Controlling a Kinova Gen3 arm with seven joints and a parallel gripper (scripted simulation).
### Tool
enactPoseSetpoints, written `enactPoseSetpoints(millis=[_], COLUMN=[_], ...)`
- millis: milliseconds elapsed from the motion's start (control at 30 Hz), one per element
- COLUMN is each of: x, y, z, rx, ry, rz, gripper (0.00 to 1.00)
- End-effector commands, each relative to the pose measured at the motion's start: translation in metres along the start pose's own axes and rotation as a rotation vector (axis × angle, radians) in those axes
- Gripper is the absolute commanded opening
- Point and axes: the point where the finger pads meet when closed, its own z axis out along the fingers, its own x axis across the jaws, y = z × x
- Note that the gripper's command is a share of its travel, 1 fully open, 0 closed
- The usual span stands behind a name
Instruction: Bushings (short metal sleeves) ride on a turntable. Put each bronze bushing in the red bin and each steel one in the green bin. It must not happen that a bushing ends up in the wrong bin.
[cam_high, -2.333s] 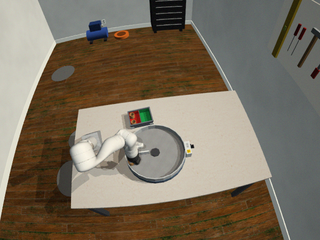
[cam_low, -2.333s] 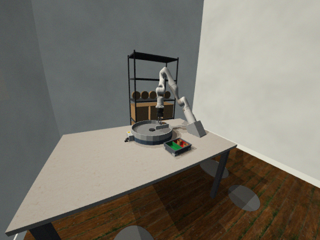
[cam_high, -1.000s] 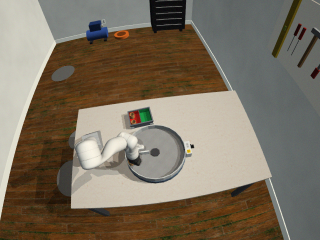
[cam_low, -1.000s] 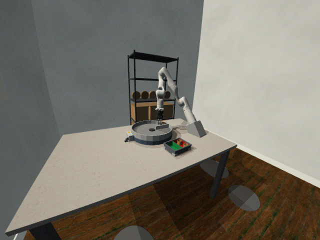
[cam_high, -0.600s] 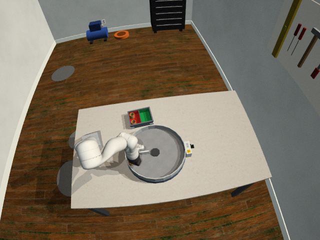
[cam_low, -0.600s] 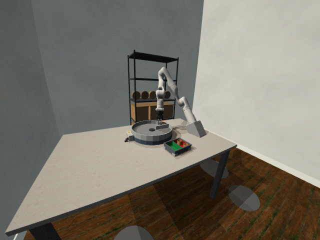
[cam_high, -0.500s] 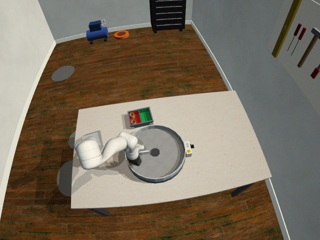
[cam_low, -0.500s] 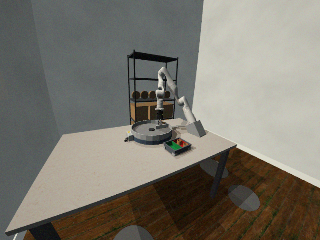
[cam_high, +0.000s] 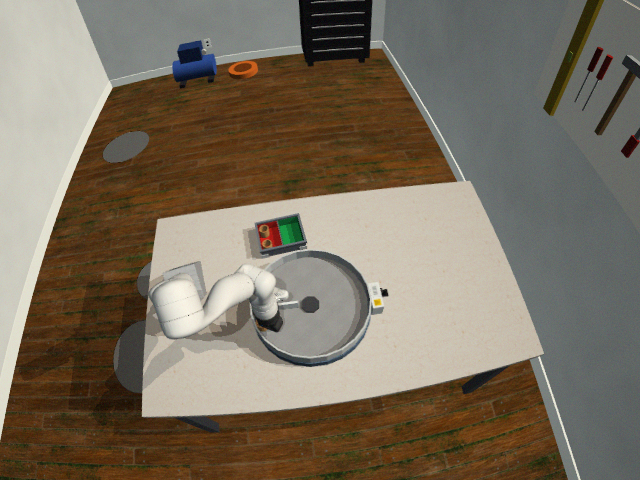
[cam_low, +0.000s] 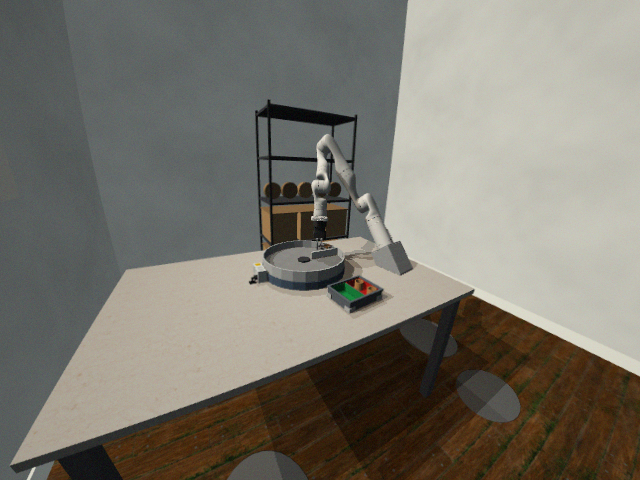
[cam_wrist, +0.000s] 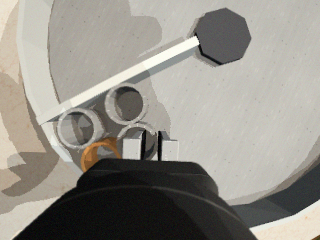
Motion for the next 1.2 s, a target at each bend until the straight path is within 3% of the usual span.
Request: enactPoseSetpoints(millis=[0, 1167], x=[-0.0011, 0.0024], y=[0.0001, -0.0002], z=[-0.0001, -0.0005], rx=[0.000, 0.000], ry=[-0.001, 0.004], rz=[-0.001, 0.000], gripper=[0.00, 0.00])
